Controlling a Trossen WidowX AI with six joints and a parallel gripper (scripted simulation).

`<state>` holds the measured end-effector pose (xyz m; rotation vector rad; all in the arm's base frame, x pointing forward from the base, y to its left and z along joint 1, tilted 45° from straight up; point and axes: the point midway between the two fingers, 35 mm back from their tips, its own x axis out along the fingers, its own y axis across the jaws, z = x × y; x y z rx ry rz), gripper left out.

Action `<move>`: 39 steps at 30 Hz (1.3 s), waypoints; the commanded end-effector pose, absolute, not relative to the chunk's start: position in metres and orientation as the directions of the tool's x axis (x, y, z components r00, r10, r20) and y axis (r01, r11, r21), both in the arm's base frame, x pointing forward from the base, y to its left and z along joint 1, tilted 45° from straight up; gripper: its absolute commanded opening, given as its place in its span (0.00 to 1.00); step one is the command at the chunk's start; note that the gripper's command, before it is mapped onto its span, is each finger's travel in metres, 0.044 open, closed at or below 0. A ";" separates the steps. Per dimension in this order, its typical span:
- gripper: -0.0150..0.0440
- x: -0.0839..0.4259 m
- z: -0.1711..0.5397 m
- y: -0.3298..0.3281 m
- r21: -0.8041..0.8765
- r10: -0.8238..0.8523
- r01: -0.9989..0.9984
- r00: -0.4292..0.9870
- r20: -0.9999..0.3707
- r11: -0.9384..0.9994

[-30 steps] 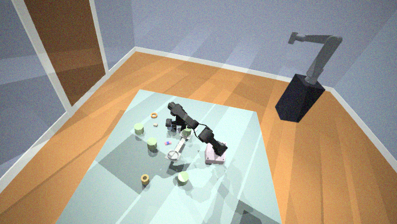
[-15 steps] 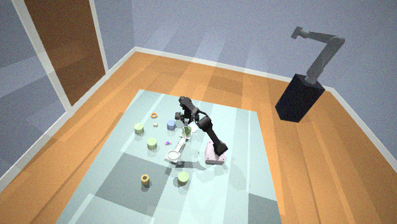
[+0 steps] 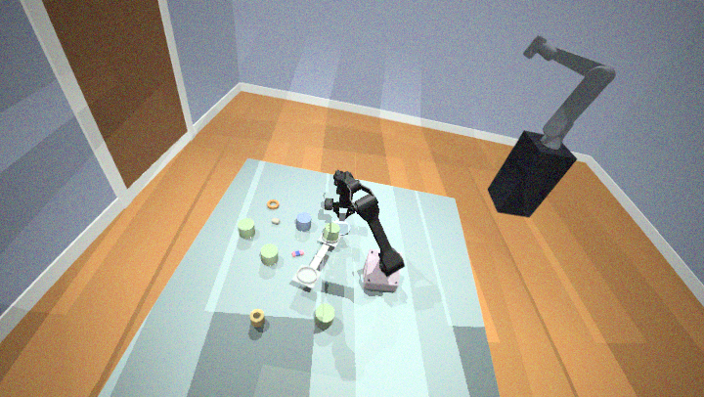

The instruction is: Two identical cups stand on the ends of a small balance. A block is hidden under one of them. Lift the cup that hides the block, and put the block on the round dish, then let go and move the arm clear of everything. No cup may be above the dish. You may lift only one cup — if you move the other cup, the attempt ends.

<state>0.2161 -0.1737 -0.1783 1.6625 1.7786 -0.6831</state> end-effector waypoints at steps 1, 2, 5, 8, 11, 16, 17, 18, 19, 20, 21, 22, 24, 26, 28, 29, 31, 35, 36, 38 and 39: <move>0.25 0.214 -0.186 -0.170 0.038 0.683 0.995 -0.033 -0.730 0.089; 0.25 0.214 -0.189 -0.167 0.038 0.683 0.995 -0.033 -0.730 0.089; 0.25 0.214 -0.202 -0.155 0.039 0.684 0.995 -0.033 -0.729 0.089; 0.25 0.213 -0.211 -0.146 0.039 0.684 0.995 -0.032 -0.729 0.089; 0.25 0.213 -0.211 -0.146 0.039 0.684 0.995 -0.032 -0.729 0.089; 0.25 0.213 -0.212 -0.144 0.039 0.684 0.995 -0.032 -0.729 0.089; 0.25 0.213 -0.213 -0.144 0.039 0.684 0.995 -0.032 -0.729 0.089; 0.25 0.213 -0.214 -0.143 0.039 0.684 0.995 -0.032 -0.729 0.089; 0.25 0.213 -0.216 -0.142 0.039 0.684 0.995 -0.032 -0.729 0.089; 0.25 0.213 -0.217 -0.140 0.039 0.684 0.995 -0.032 -0.729 0.089; 0.25 0.213 -0.218 -0.139 0.039 0.684 0.995 -0.032 -0.729 0.089; 0.25 0.213 -0.219 -0.138 0.039 0.684 0.995 -0.032 -0.729 0.089; 0.25 0.212 -0.221 -0.136 0.039 0.684 0.995 -0.032 -0.728 0.089; 0.25 0.212 -0.224 -0.134 0.040 0.684 0.995 -0.032 -0.728 0.089; 0.25 0.212 -0.225 -0.132 0.040 0.685 0.995 -0.032 -0.728 0.089; 0.25 0.212 -0.226 -0.132 0.040 0.685 0.995 -0.032 -0.728 0.089; 0.34 0.214 -0.222 -0.137 0.044 0.680 0.995 -0.031 -0.733 0.094; 0.52 0.214 -0.222 -0.137 0.044 0.680 0.995 -0.031 -0.733 0.094; 0.57 0.214 -0.222 -0.137 0.044 0.680 0.995 -0.031 -0.733 0.094; 0.65 0.214 -0.222 -0.137 0.044 0.680 0.995 -0.031 -0.733 0.094; 0.70 0.214 -0.222 -0.137 0.044 0.680 0.995 -0.031 -0.733 0.094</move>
